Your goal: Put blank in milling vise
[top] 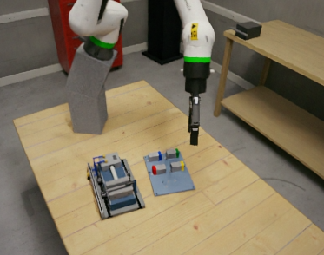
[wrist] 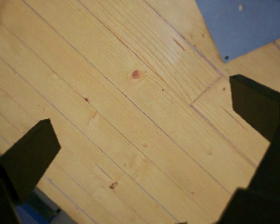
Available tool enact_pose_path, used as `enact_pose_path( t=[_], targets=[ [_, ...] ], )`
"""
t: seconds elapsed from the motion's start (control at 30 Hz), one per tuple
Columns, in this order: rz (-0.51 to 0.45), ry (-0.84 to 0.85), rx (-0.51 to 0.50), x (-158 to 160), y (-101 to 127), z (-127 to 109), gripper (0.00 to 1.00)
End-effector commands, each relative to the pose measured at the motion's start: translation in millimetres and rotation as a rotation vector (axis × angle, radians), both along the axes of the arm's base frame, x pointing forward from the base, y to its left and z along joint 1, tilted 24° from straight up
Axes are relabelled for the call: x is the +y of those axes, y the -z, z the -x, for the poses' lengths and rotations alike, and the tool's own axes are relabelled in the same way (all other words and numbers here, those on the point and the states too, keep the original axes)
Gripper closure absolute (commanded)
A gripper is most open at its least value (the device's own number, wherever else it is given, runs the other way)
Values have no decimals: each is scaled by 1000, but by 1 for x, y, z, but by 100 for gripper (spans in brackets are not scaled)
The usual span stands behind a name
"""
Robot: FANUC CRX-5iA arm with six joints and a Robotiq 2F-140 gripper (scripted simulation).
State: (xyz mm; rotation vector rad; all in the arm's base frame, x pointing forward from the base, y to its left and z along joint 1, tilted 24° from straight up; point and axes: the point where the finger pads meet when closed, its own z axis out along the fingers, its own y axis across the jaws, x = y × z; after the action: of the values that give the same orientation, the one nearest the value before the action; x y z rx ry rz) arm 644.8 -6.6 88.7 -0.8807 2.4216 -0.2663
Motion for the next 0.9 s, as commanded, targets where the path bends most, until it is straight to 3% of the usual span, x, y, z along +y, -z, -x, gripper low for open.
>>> enact_pose_path(
  t=[0.0,0.2,0.23,0.7,0.87],
  targets=[
    [-27,-80,48,3,3,11,0],
    [-39,-134,75,7,7,19,0],
    [-9,-87,37,8,5,15,0],
    [-61,-269,137,20,17,46,0],
    [-47,-258,128,23,17,46,0]
  ],
)
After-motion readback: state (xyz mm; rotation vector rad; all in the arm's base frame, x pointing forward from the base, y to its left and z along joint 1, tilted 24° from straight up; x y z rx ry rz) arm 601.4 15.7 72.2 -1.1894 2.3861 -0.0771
